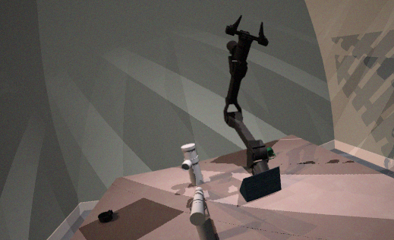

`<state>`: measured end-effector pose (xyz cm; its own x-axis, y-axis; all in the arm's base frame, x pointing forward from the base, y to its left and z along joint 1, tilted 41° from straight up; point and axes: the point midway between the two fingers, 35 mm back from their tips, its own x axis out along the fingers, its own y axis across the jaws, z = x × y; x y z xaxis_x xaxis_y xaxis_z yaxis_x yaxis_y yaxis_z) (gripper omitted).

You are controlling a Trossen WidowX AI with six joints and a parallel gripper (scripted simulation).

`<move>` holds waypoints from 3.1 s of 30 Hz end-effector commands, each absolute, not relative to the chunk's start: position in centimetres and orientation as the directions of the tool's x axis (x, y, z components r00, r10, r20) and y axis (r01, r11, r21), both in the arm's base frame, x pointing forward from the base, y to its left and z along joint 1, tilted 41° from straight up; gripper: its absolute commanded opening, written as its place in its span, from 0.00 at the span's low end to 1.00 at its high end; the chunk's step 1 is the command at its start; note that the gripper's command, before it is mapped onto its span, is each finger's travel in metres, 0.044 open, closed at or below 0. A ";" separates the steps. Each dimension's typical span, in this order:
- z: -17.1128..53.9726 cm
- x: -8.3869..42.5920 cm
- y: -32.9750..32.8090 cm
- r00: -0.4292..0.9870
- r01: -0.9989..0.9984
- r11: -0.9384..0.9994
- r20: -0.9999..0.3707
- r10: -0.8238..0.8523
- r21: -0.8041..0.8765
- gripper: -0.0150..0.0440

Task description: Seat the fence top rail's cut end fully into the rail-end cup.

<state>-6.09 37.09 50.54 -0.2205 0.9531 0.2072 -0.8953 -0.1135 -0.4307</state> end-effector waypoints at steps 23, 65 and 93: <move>22.8 22.1 28.4 0.634 -0.493 0.855 -0.740 0.225 -0.163 1.00; 24.4 26.8 -1.8 0.393 -0.597 0.267 -0.567 -0.724 -0.756 1.00; 26.6 25.6 -5.3 0.374 -0.802 0.024 -0.532 -0.760 -0.597 1.00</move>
<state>25.73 -4.97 26.42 0.3757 -0.7539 -0.5390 -0.7870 0.0476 -0.6152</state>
